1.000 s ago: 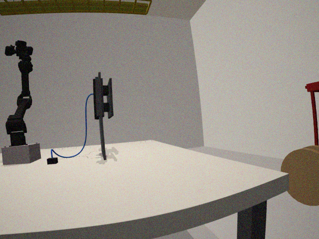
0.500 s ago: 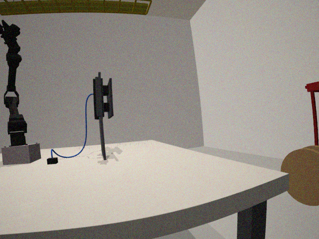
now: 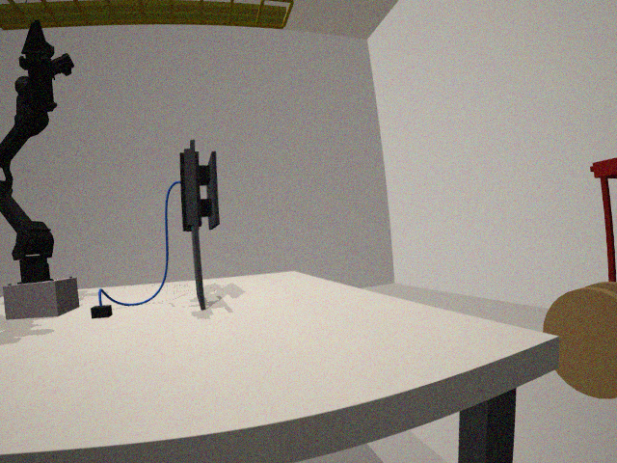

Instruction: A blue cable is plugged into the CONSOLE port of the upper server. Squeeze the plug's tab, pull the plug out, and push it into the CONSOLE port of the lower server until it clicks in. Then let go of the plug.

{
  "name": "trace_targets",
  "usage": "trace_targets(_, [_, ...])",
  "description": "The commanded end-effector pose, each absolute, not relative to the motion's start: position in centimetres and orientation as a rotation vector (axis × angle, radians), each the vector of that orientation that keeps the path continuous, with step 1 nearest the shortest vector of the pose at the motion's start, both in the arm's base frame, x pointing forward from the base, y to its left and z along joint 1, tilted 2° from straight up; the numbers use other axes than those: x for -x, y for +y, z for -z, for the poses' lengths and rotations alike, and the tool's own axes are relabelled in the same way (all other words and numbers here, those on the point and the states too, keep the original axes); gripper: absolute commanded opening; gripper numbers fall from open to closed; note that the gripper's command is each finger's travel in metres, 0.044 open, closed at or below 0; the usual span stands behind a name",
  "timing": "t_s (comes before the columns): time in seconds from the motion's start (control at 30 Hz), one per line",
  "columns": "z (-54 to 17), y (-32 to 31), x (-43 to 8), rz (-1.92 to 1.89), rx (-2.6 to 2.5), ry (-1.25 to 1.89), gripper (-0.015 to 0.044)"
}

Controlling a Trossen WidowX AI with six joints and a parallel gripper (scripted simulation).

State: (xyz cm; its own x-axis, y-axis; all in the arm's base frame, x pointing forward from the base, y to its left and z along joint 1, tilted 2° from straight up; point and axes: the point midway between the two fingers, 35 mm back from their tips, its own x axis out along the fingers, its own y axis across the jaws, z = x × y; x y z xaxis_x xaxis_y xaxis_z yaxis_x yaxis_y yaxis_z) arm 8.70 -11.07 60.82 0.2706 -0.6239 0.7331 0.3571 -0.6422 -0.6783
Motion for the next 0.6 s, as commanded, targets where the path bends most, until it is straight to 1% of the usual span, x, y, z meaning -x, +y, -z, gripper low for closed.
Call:
trace_targets(0.0, [-56.4, -11.0, -15.0, 1.252, 1.694, 0.18, 0.0239])
trace_targets(0.17, [-50.4, -8.8, -21.2, 0.971, 1.663, 0.114, 0.0239])
trace_targets(0.3, [-45.2, -6.0, -25.1, 0.752, 1.636, 0.075, 0.0239])
trace_targets(0.43, [-39.7, -2.5, -27.8, 0.537, 1.608, 0.048, 0.0239])
trace_targets(0.57, [-33.9, 1.4, -29.2, 0.327, 1.583, 0.032, 0.0239])
